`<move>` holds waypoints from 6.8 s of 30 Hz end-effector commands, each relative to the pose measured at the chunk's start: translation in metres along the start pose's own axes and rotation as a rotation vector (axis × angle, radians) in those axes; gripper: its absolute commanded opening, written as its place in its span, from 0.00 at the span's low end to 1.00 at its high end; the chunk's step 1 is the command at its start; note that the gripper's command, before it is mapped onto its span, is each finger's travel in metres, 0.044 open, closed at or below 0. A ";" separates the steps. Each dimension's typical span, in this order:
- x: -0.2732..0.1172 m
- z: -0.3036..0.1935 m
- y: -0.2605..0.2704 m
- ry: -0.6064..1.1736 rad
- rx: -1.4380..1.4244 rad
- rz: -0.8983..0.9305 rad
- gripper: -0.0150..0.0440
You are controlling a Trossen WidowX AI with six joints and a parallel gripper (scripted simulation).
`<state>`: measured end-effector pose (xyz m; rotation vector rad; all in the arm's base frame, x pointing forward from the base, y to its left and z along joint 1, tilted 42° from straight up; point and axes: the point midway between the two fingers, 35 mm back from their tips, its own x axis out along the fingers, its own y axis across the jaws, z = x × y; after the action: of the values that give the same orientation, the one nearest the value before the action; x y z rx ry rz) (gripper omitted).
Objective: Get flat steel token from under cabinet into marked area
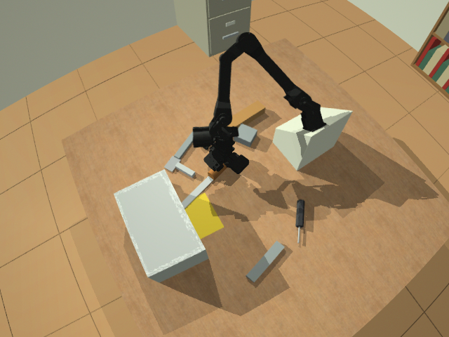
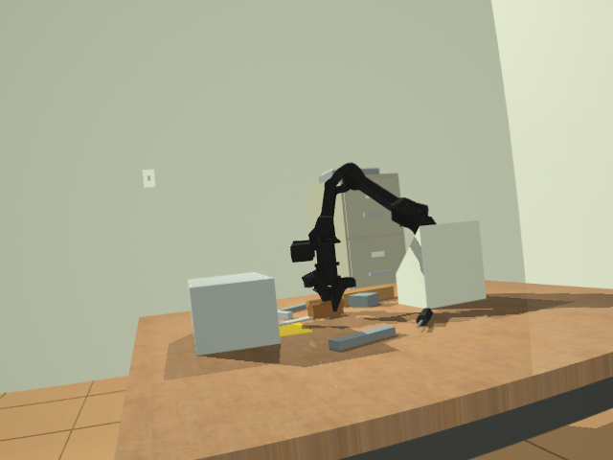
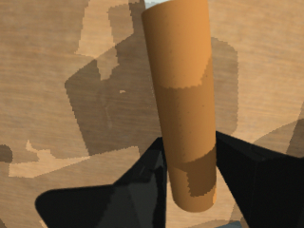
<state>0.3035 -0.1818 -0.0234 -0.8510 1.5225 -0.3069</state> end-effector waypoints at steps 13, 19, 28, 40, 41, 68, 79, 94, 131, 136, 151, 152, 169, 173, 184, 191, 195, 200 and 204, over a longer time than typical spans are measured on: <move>0.000 0.021 -0.001 -0.001 0.006 0.000 0.25; 0.000 0.028 -0.001 -0.002 0.006 0.000 0.25; 0.000 0.038 -0.001 -0.002 0.006 0.000 0.25; 0.000 0.052 -0.001 -0.003 0.007 -0.001 0.25; 0.000 0.053 -0.001 -0.003 0.007 -0.001 0.25; -0.001 0.082 -0.002 -0.004 0.008 -0.001 0.25; -0.001 0.093 -0.002 -0.005 0.009 -0.001 0.25; -0.001 0.108 -0.002 -0.005 0.009 -0.001 0.25; 0.000 0.125 0.020 -0.006 0.009 0.000 0.25; 0.000 0.125 0.025 -0.006 0.009 0.000 0.25; 0.000 0.121 0.027 -0.006 0.009 0.000 0.25; 0.000 0.121 0.027 -0.006 0.009 0.000 0.25; 0.000 0.104 0.026 -0.005 0.009 0.000 0.25; 0.000 0.100 0.026 -0.005 0.008 0.000 0.25; 0.000 0.089 0.025 -0.004 0.008 0.000 0.25; 0.000 0.082 0.025 -0.004 0.008 0.000 0.25; 0.000 0.078 0.025 -0.004 0.008 0.000 0.25; 0.000 0.072 0.025 -0.004 0.007 0.000 0.25; 0.000 0.068 0.025 -0.003 0.007 0.000 0.25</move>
<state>0.3648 -0.1430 -0.0506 -0.8434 1.5128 -0.3137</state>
